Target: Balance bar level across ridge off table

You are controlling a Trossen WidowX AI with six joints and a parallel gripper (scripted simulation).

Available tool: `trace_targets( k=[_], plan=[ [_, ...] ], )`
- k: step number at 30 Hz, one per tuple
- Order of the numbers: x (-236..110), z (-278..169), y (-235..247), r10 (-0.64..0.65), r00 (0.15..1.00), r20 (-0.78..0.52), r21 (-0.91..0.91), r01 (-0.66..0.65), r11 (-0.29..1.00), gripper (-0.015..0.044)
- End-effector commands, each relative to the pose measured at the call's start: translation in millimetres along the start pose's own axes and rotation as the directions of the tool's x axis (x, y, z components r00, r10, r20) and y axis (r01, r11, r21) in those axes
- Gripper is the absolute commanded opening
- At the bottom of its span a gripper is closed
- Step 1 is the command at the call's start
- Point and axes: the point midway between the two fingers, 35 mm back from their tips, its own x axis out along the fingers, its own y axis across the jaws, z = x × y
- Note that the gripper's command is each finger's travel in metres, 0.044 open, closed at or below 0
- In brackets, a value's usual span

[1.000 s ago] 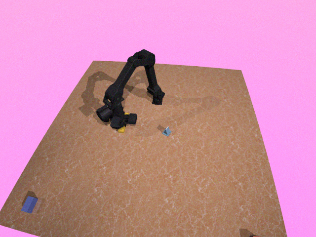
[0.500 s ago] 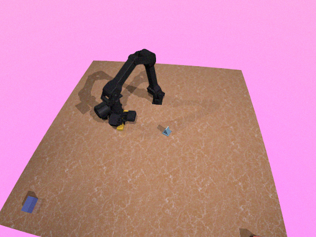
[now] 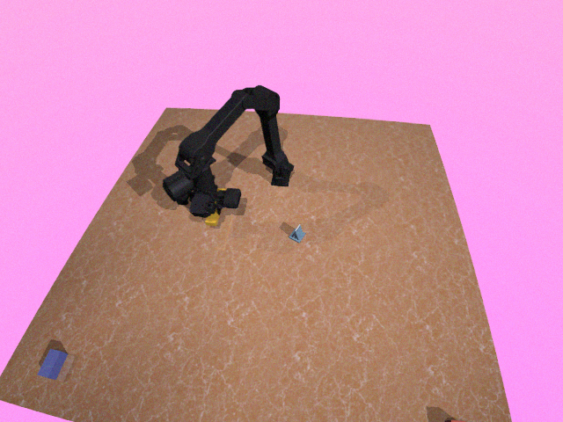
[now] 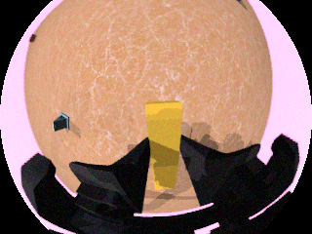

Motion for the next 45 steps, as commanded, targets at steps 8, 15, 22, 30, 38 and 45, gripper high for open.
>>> trace_targets(
  k=[8, 15, 22, 30, 38, 45],
  plan=[
    [-30.0, -3.0, 1.8, -0.009, 1.000, 0.006, -0.004, 0.009, 1.000, 0.0000],
    [-30.1, 9.3, 20.1, -0.007, 1.000, 0.007, -0.091, 0.008, 0.996, 0.0000],
    [-30.2, 22.9, 44.5, -0.006, 1.000, 0.008, -0.199, 0.007, 0.980, 0.0000],
    [-30.3, 35.6, 73.8, -0.003, 1.000, 0.009, -0.318, 0.006, 0.948, 0.0000],
    [-30.5, 45.1, 104.2, -0.001, 1.000, 0.010, -0.431, 0.005, 0.902, 0.0000],
    [-30.8, 50.7, 131.4, 0.001, 1.000, 0.010, -0.523, 0.004, 0.853, 0.0000]
  ],
)
